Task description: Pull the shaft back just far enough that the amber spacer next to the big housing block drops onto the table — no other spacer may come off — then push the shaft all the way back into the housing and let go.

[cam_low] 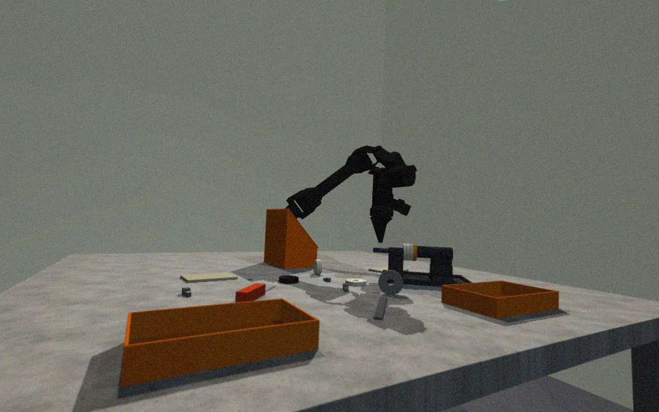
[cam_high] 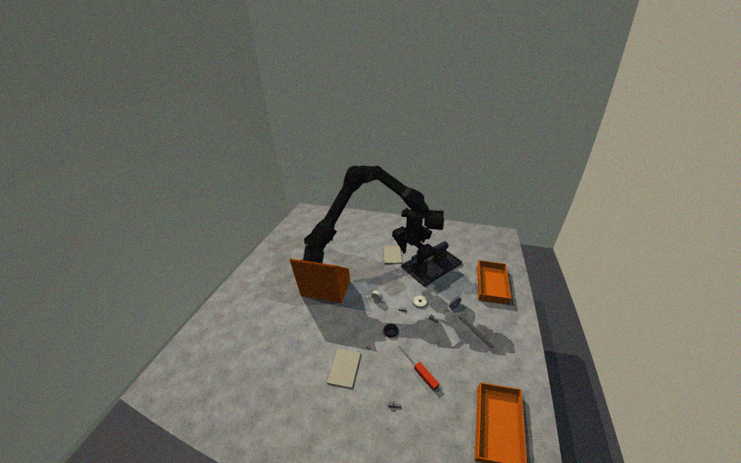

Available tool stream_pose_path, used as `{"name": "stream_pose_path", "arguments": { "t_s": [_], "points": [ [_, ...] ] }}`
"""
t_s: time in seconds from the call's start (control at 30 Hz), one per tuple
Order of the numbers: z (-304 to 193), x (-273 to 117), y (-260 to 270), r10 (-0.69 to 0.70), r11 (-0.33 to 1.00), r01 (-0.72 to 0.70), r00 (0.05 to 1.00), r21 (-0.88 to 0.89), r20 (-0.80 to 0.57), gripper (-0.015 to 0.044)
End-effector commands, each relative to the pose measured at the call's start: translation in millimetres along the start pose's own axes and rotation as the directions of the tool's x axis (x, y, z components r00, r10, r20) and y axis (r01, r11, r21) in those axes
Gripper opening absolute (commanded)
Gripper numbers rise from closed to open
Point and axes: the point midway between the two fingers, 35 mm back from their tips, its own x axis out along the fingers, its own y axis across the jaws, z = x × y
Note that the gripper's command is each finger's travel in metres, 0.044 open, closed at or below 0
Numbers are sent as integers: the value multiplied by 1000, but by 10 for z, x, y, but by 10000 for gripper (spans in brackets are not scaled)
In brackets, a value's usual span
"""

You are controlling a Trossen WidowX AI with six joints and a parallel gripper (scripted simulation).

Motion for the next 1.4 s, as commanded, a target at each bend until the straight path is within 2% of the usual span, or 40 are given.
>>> {"name": "stream_pose_path", "arguments": {
  "t_s": [0.0, 0.57, 1.37],
  "points": [
    [19, -9, -1, 0, 1000, 0, 1000, 6, 4, 440],
    [19, 7, -2, 0, 1000, 0, 1000, 6, 4, 440],
    [27, 385, 5, 1, 1000, -1, 1000, 6, 5, 440]
  ]
}}
